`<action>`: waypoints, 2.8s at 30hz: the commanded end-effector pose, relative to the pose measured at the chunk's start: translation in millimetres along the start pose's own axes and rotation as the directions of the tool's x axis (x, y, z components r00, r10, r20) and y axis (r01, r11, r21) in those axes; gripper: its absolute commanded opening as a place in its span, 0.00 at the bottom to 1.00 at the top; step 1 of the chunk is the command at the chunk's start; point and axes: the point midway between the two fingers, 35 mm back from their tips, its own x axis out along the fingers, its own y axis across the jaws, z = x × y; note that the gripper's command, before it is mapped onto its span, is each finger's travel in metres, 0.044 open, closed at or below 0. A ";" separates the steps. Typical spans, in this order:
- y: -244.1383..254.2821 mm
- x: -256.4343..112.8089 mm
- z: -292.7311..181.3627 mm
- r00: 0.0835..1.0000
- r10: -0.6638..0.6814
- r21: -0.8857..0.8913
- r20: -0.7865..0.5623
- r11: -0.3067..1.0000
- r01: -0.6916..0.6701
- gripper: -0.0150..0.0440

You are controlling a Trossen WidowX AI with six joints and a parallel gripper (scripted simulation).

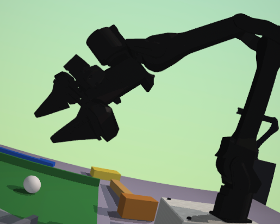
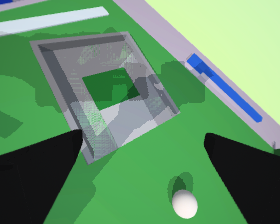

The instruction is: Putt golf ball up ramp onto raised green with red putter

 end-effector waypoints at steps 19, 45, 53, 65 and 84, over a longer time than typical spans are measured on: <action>220.4 14.6 7.9 0.690 0.531 -0.593 -0.492 0.375 -0.712 1.00; 237.1 52.0 -27.1 0.689 0.531 -0.593 -0.493 0.375 -0.713 1.00; 241.3 60.8 -35.5 0.689 0.531 -0.593 -0.493 0.375 -0.713 1.00; 241.2 61.2 -33.5 0.692 0.534 -0.592 -0.486 0.381 -0.710 0.64; 233.2 47.8 -16.2 0.692 0.534 -0.592 -0.486 0.381 -0.710 0.25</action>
